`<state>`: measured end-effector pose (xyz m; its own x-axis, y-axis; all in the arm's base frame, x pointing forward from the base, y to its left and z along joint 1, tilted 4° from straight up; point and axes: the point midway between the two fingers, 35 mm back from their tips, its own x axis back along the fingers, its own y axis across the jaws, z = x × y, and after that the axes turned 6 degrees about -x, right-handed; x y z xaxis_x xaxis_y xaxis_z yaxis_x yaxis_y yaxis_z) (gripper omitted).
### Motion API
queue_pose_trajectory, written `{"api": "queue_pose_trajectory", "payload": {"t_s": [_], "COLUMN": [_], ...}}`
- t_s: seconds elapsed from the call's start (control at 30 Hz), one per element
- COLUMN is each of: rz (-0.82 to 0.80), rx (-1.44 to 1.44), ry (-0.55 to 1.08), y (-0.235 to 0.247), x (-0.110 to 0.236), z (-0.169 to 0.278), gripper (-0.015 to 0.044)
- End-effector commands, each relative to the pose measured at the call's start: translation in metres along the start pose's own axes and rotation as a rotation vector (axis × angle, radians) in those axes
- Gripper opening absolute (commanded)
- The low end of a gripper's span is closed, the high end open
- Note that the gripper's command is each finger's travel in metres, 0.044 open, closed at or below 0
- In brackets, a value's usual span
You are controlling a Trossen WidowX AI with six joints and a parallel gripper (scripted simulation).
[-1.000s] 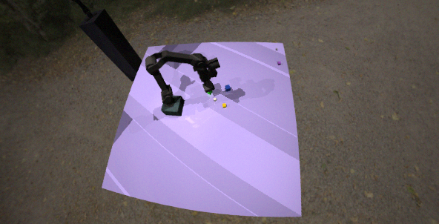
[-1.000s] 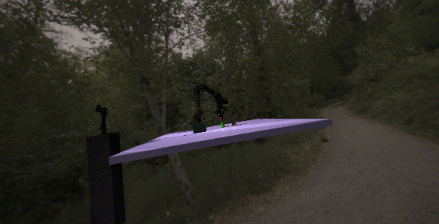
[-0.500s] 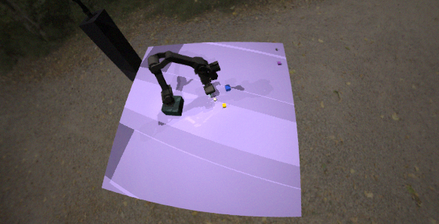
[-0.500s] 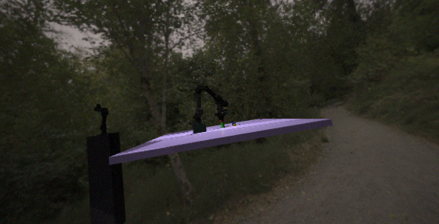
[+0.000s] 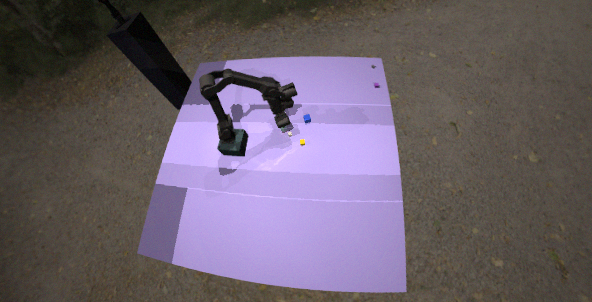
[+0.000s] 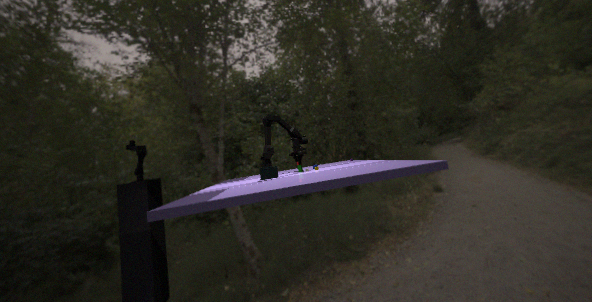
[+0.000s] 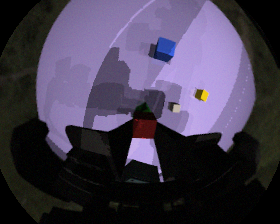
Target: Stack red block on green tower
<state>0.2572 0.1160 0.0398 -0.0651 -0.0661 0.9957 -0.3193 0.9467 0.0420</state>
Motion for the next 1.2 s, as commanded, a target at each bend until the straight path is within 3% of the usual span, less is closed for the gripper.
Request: {"api": "queue_pose_trajectory", "payload": {"t_s": [0.0, 0.17, 0.73, 1.17], "rz": [0.004, 0.004, 0.000, 0.000], "rx": [-0.003, -0.003, 0.000, 0.000], "ry": [-0.002, -0.002, 0.000, 0.000], "y": [-0.0005, -0.0006, 0.0000, 0.0000], "x": [-0.0002, 0.0025, 0.0000, 0.0000], "z": [-0.0005, -0.0006, 0.0000, 0.0000], "gripper": [0.0000, 0.0000, 0.0440, 0.0440]}}
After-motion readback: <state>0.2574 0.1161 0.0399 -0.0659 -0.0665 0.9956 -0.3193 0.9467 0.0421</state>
